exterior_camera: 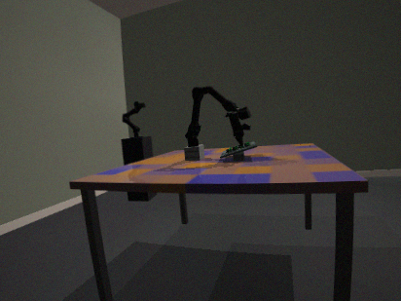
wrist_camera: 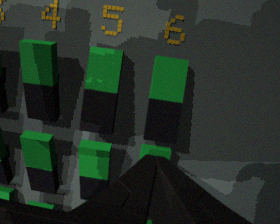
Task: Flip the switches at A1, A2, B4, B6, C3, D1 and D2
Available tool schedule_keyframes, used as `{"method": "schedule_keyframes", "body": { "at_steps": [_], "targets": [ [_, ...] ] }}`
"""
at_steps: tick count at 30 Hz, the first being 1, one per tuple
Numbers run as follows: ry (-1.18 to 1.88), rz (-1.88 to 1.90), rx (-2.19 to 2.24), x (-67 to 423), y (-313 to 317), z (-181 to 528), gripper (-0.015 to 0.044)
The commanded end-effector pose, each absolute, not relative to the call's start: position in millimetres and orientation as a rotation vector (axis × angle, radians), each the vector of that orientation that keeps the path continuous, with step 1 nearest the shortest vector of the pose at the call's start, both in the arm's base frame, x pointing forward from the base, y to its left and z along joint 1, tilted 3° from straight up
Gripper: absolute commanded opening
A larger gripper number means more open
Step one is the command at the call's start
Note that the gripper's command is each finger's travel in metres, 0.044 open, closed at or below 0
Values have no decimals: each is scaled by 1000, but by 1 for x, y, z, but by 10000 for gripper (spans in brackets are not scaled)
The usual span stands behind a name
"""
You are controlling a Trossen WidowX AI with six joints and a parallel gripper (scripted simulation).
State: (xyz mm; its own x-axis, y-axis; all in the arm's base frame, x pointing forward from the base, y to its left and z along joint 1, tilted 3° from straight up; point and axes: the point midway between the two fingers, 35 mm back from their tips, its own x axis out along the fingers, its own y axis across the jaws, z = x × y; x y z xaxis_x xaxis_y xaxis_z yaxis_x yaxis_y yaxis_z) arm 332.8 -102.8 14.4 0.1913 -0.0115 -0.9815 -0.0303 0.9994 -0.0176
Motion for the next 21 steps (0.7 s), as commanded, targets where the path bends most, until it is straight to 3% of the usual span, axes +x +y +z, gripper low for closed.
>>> {"method": "schedule_keyframes", "body": {
  "at_steps": [1,7,21],
  "targets": [
    [1377,13,-36,332,-103,17,0],
    [1356,10,-37,318,-103,77,0],
    [1359,15,-31,259,-24,59,0]
  ]
}}
